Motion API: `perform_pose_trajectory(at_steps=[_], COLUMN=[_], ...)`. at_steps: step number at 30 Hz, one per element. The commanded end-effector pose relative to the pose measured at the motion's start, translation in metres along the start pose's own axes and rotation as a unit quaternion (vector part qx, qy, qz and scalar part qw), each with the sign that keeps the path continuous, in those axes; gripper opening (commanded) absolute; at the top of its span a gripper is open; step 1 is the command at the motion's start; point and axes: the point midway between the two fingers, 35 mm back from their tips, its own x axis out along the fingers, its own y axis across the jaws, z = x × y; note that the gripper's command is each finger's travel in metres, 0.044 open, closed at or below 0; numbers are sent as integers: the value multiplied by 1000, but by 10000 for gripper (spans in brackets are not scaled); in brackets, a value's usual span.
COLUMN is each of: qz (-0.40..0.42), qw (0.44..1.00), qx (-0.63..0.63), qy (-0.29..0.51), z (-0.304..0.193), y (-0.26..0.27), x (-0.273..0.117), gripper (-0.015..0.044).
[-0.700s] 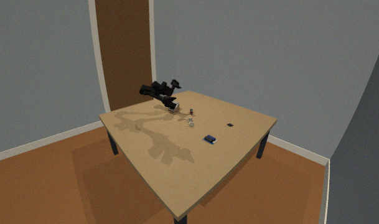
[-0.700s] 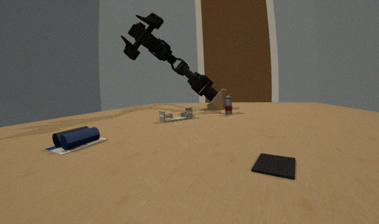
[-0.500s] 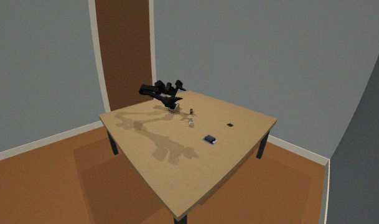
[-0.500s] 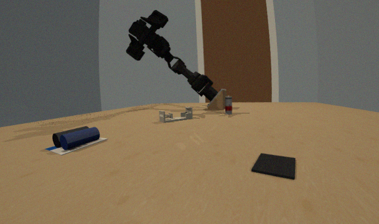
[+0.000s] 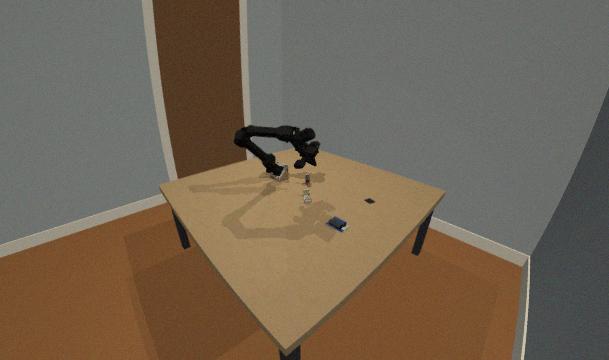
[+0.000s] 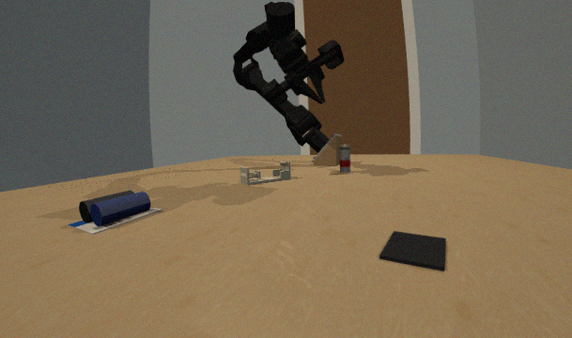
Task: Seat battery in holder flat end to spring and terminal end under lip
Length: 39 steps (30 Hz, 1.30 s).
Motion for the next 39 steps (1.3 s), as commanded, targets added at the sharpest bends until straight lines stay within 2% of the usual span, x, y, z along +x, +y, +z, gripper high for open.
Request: perform_pose_trajectory(at_steps=[1, 4, 6, 14, 25, 39], qz=[-129, -216, -236, -236, -238, -236], qw=[979, 945, 936, 936, 935, 936], qx=[-88, -148, -162, -162, -162, -162], qy=[134, 195, 206, 206, 206, 205], z=[-47, -68, -71, -72, -95, -101], y=[7, 5, 4, 2, -36, -22], x=[11, 8, 6, 11, 70, 77], gripper=[0, 0, 0, 0, 0, 0])
